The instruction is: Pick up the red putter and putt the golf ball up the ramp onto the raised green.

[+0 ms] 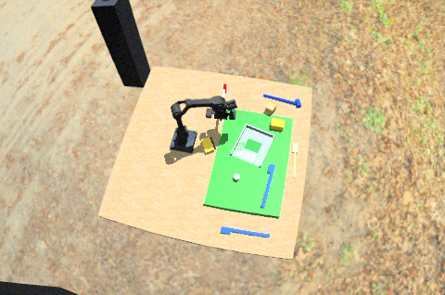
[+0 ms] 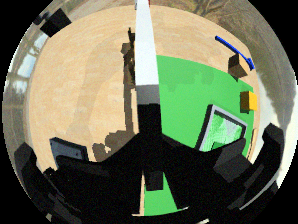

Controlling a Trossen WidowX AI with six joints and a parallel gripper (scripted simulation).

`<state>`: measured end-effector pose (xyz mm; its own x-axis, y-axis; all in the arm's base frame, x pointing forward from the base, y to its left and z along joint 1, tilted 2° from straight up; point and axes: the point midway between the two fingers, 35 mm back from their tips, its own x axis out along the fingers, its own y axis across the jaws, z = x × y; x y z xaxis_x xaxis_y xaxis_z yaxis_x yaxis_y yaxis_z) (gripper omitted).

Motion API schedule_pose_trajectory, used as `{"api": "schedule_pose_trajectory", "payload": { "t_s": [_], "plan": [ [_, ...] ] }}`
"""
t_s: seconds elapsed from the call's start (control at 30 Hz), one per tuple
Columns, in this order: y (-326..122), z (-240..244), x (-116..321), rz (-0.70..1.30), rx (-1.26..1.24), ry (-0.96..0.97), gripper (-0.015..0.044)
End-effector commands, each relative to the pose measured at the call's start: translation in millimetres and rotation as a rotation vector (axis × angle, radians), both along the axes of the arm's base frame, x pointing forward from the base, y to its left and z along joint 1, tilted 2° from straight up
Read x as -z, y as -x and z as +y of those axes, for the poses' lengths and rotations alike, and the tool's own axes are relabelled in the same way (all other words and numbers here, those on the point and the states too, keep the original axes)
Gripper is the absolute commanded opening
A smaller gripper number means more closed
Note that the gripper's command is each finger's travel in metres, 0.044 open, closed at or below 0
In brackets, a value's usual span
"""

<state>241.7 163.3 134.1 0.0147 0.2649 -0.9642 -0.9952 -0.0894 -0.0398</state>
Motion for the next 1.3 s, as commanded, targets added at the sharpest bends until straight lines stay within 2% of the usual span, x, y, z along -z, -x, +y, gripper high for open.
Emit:
{"api": "schedule_pose_trajectory", "payload": {
  "t_s": [0.0, 0.63, 1.27],
  "plan": [
    [-9.1, -16.3, -0.3, 0.008, 0.088, 0.009, 0.0000],
    [-37.8, -112.4, -3.1, 0.056, 0.572, 0.054, 0.0000],
    [-31.8, -210.9, -6.7, 0.113, 1.055, 0.086, 0.0000]
  ]
}}
